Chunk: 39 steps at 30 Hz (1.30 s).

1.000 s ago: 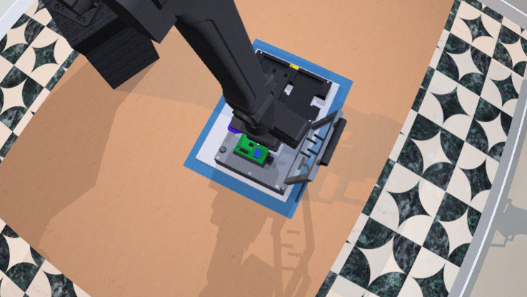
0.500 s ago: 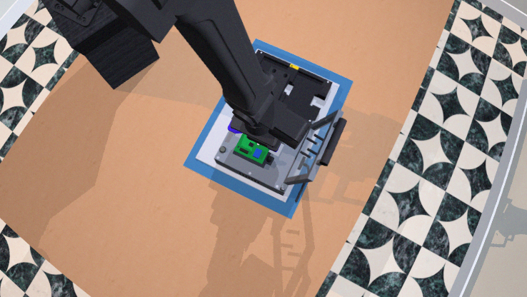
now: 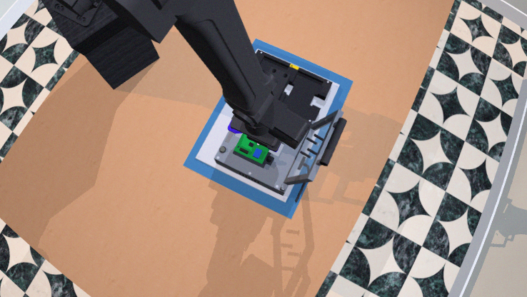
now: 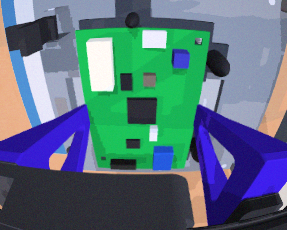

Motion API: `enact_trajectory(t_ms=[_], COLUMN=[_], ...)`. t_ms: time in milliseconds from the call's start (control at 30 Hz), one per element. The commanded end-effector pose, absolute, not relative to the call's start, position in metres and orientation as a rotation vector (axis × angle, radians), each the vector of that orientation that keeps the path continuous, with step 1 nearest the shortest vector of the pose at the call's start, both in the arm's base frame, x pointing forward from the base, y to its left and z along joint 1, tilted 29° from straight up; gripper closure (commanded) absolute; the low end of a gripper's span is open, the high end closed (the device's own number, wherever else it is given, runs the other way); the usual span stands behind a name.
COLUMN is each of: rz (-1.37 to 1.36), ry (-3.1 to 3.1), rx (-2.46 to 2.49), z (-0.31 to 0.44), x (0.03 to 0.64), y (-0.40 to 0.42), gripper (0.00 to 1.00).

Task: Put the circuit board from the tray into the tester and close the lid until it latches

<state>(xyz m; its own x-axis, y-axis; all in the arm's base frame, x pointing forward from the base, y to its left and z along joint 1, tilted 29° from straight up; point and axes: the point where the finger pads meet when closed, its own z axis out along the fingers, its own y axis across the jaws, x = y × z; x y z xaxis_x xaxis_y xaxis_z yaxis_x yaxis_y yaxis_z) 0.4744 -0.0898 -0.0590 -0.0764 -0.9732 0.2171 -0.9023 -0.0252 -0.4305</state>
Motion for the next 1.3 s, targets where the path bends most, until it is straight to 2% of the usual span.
enact_trajectory(t_ms=[0,1267], rz=[-0.728,-0.734], ry=[2.085,2.091], rx=[-2.006,-1.991], z=[-0.061,-0.042], x=[0.485,0.481], y=[-0.099,-0.097], gripper=[0.28,0.28])
